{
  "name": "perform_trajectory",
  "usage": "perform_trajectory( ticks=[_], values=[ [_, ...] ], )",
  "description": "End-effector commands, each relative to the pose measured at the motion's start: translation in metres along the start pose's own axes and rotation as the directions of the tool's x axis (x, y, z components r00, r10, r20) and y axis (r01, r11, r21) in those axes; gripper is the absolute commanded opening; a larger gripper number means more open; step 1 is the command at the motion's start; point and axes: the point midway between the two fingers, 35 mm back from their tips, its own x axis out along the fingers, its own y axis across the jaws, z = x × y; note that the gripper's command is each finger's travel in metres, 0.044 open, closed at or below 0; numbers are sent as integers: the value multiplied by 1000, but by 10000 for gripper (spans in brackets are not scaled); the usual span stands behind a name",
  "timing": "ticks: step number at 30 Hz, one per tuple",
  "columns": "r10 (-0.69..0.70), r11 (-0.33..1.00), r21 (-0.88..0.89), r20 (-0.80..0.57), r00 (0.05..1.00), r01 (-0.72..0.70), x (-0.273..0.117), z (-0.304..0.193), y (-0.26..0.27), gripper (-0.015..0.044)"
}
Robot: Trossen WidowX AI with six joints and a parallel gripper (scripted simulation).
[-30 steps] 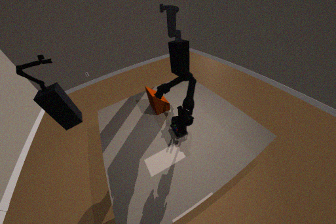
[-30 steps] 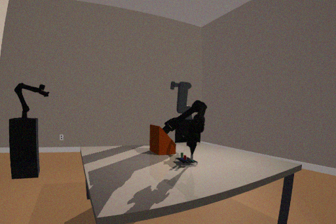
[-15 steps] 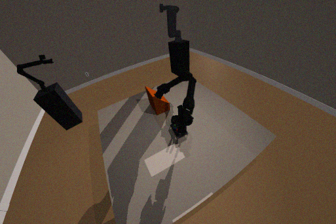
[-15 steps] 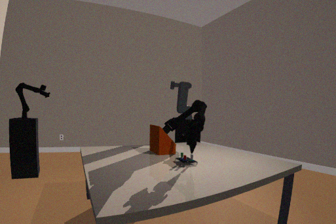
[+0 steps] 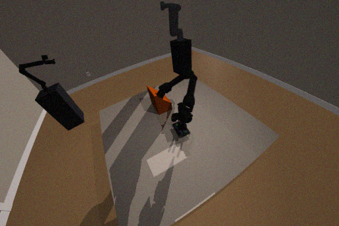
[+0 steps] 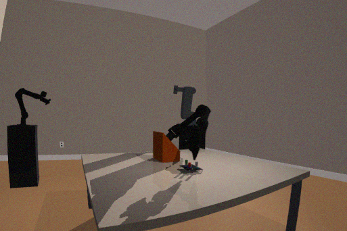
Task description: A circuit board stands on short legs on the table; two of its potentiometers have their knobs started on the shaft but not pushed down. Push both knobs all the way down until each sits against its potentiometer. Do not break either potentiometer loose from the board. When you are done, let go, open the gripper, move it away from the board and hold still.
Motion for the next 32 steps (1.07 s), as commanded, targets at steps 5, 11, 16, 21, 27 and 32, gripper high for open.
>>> perform_trajectory(
  ticks=[5,11,16,21,27,32],
  values=[
    [9,1000,7,10,1000,-9,-20,59,-55,440],
    [6,1000,6,7,1000,-6,-22,105,-115,440],
    [4,1000,5,5,1000,-4,-20,115,-130,440],
    [4,1000,5,5,1000,-4,-20,115,-130,440],
    [4,1000,5,5,1000,-4,-20,115,-130,440],
    [4,1000,5,5,1000,-4,-20,115,-130,440]
  ],
)
